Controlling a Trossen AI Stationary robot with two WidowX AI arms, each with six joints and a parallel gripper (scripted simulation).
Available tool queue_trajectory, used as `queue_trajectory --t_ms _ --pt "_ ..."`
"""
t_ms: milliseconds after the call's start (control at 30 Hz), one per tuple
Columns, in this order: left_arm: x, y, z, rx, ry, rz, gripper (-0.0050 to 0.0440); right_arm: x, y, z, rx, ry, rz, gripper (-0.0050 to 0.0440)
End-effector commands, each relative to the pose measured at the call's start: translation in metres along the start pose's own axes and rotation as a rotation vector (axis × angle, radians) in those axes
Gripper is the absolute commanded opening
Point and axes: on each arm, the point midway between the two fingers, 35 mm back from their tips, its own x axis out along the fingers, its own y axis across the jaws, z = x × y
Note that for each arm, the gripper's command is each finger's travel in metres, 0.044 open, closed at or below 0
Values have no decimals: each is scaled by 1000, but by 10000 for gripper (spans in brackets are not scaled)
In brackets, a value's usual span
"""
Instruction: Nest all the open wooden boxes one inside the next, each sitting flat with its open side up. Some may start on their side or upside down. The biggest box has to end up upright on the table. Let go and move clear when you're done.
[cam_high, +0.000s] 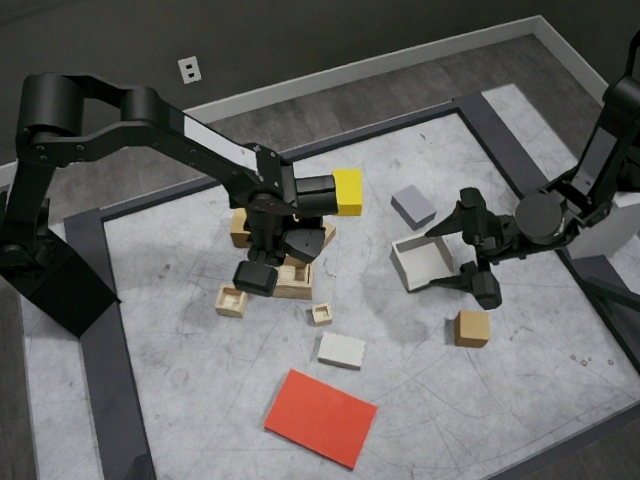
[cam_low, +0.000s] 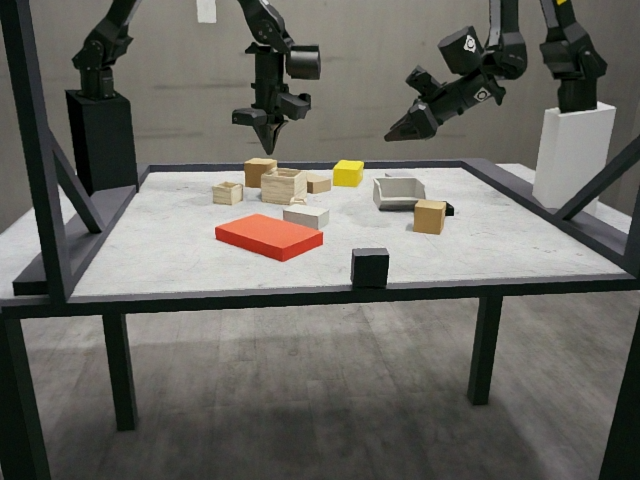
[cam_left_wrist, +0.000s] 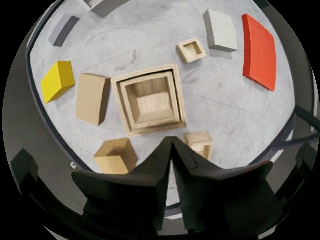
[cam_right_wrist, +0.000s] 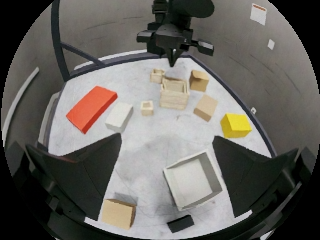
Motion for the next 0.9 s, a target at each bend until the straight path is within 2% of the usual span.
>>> queue_trajectory --t_ms 0,33,67,500,567,600,633,867 --pt "-12 -1 5 0 -42 23 -50 4 4 8 23 21 12 400" --pt "-11 -3 4 -2 -42 23 -50 6 2 -2 -2 79 6 400" --pt "-9 -6 0 -7 -42 23 -50 9 5 5 26 83 25 400" --pt "5 -23 -22 -33 -41 20 -50 12 3 -10 59 375 47 400" --pt "5 -23 -22 -33 -41 20 -50 12 3 -10 59 375 47 400" --pt "6 -24 -24 -34 -41 20 -50 8 -2 -20 43 443 33 400" --pt "8 -27 -28 -39 -40 20 -50 9 1 -13 76 452 47 400" --pt "14 -36 -41 -53 -40 19 -50 -6 -7 -18 117 631 34 400"
